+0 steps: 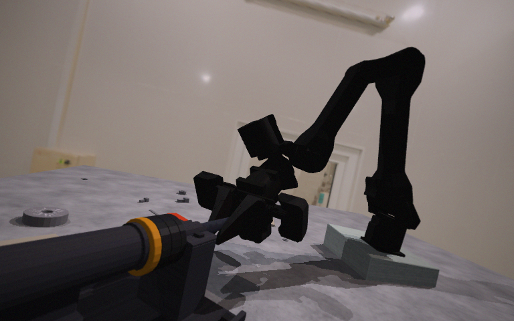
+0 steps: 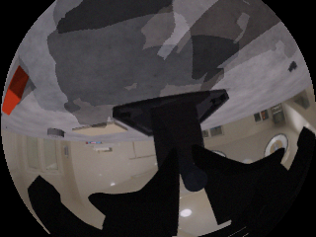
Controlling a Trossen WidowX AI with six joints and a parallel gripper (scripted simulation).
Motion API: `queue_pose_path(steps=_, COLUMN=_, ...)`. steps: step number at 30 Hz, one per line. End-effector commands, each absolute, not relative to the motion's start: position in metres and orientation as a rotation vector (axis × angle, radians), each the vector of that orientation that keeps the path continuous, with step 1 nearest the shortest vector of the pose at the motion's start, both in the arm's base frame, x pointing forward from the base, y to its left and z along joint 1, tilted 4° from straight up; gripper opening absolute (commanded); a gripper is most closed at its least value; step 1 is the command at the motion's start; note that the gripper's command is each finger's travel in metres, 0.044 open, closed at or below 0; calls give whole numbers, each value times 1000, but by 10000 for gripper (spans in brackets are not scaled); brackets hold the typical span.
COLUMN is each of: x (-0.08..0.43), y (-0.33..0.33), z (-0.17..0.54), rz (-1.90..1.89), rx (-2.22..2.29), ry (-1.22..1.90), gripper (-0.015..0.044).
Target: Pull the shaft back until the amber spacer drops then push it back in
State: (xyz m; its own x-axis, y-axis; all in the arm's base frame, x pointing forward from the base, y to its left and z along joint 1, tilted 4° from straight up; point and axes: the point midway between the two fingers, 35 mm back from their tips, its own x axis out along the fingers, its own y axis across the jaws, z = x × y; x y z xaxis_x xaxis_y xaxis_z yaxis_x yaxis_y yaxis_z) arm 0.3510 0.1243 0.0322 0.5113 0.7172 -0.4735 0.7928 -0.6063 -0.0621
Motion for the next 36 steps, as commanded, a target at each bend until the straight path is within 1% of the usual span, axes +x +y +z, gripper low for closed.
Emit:
queue_pose_path(steps=1, x=350, y=124, z=32, rz=-693, rx=2583, ry=1303, gripper=0)
queue_pose_path(steps=36, x=348, y=121, z=32, rz=-693, rx=2583, ry=1303, gripper=0)
